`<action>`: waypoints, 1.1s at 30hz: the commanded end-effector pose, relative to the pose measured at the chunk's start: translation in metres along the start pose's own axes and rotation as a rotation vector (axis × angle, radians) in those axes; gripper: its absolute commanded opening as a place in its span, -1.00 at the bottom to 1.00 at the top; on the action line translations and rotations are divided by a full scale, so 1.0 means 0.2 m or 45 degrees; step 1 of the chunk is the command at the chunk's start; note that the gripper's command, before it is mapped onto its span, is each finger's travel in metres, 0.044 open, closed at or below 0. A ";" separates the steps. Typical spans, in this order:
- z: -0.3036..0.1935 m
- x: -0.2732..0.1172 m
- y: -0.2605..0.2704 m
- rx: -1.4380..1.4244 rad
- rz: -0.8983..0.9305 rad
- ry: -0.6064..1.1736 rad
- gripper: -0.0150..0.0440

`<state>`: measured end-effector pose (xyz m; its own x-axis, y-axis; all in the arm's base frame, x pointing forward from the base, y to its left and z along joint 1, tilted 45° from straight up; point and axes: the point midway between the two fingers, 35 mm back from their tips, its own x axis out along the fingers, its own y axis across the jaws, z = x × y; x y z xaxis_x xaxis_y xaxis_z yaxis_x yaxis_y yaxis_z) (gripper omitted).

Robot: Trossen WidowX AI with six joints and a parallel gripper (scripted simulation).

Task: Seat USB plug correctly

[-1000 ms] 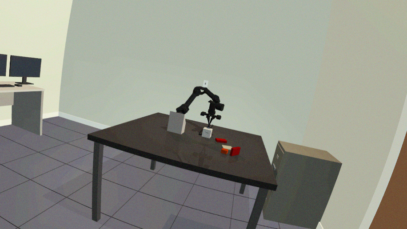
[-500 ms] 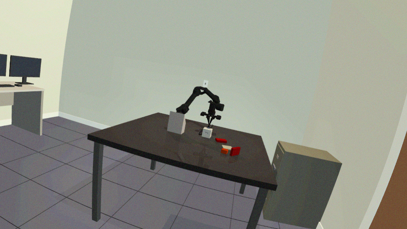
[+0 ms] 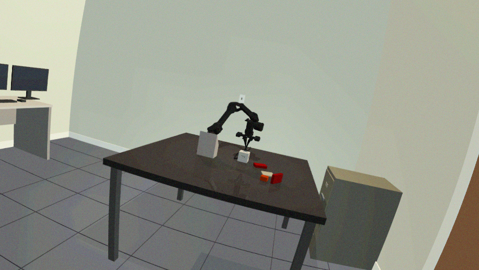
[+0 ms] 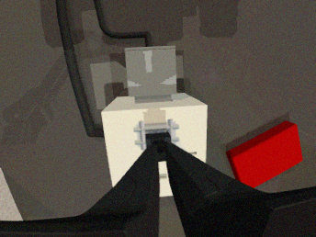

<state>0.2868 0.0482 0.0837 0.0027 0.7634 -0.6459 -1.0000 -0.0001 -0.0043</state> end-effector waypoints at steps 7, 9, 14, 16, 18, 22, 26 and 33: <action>0.00 0.01 0.00 0.007 -0.002 -0.004 -0.49; 0.00 0.01 0.00 0.007 -0.002 -0.004 -0.49; 0.00 0.01 0.00 0.007 -0.002 -0.004 -0.49; 0.00 0.01 0.00 0.007 -0.002 -0.004 -0.49; 0.00 0.01 0.00 0.007 -0.002 -0.004 -0.49; 0.00 0.02 0.00 0.007 -0.002 -0.004 -0.49; 0.00 0.02 0.00 0.007 -0.002 -0.004 -0.49; 0.00 0.02 0.00 0.007 -0.002 -0.004 -0.49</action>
<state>0.2869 0.0510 0.0810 0.0031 0.7636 -0.6457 -1.0000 0.0001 -0.0047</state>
